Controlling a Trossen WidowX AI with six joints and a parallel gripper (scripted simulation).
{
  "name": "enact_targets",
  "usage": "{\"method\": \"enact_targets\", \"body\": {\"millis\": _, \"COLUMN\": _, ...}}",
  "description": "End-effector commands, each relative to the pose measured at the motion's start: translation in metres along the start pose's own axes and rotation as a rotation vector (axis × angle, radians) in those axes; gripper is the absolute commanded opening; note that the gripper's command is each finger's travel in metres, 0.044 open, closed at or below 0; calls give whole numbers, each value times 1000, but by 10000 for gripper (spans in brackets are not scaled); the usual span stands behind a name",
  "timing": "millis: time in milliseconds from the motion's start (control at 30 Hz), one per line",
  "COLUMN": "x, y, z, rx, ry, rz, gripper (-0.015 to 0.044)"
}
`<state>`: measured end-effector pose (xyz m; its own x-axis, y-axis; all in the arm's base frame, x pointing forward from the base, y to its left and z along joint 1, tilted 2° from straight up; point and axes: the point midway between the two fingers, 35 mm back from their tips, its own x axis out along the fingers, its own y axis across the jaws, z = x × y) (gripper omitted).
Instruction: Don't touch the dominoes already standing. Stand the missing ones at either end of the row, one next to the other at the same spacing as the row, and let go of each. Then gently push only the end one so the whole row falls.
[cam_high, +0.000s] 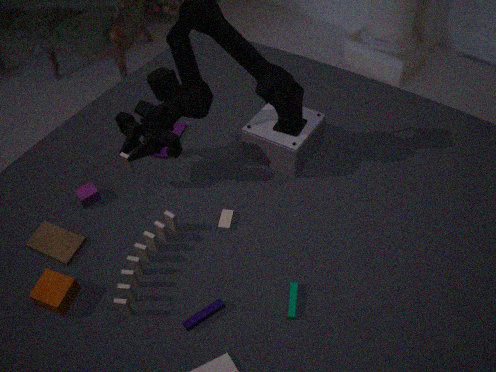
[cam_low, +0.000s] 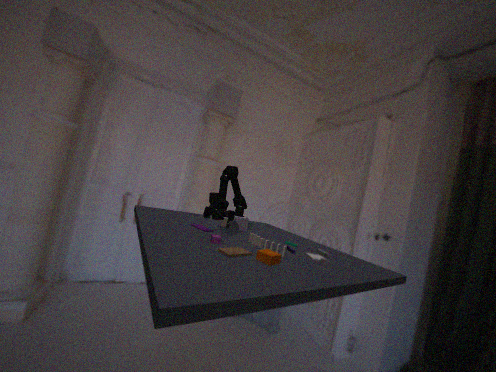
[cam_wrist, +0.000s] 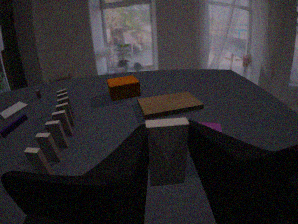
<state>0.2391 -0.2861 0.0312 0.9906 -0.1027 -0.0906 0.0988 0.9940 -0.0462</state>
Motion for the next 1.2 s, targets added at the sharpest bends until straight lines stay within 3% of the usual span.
{"method": "enact_targets", "body": {"millis": 0, "x": 3, "y": -2, "z": -12, "rx": -14, "ry": 3, "rz": 2, "gripper": 107}}
{"method": "enact_targets", "body": {"millis": 400, "x": 8, "y": 3, "z": -52, "rx": -25, "ry": 22, "rz": 11, "gripper": 107}}
{"method": "enact_targets", "body": {"millis": 800, "x": 9, "y": 4, "z": -54, "rx": -26, "ry": 23, "rz": 12, "gripper": 107}}
{"method": "enact_targets", "body": {"millis": 1167, "x": 9, "y": 4, "z": -54, "rx": -26, "ry": 23, "rz": 12, "gripper": 396}}
